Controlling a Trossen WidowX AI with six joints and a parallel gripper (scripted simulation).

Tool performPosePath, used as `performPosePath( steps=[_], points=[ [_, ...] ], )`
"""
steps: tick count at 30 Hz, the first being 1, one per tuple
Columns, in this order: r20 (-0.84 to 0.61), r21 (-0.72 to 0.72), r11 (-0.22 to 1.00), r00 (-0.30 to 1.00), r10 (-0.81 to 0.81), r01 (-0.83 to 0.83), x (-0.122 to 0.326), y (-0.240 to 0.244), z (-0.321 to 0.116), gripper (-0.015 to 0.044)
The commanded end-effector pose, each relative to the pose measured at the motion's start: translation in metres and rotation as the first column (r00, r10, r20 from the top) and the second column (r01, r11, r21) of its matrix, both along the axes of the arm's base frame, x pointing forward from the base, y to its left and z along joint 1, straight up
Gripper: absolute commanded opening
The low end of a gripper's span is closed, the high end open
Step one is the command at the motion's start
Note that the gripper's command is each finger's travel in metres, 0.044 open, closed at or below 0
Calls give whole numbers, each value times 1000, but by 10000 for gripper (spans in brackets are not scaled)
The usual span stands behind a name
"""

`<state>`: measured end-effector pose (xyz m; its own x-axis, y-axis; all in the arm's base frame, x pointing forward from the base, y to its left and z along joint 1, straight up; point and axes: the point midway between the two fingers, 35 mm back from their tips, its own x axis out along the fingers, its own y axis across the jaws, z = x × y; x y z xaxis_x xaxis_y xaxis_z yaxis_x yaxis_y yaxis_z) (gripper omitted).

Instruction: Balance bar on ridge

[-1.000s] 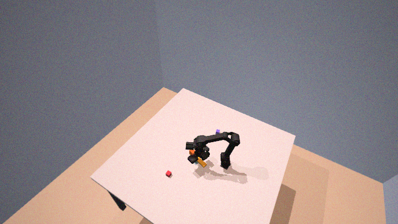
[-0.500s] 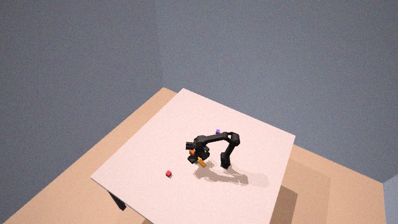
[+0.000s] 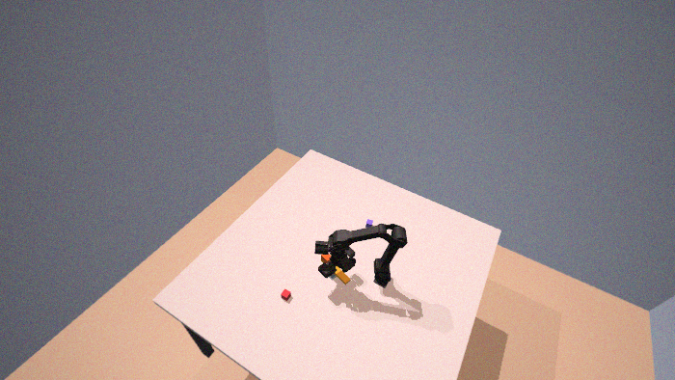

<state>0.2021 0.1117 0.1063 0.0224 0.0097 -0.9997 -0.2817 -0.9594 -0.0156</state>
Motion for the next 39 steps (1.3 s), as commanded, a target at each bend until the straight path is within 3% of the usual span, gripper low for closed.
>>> performPosePath(
  steps=[1, 30, 36, 39],
  points=[
    [0, 0, 1000, 1000, 0, 0, 0, 0, 0, 0],
    [0, 0, 1000, 1000, 0, 0, 0, 0, 0, 0],
    [0, 0, 1000, 1000, 0, 0, 0, 0, 0, 158],
    [0, 0, 1000, 1000, 0, 0, 0, 0, 0, 167]
  ],
)
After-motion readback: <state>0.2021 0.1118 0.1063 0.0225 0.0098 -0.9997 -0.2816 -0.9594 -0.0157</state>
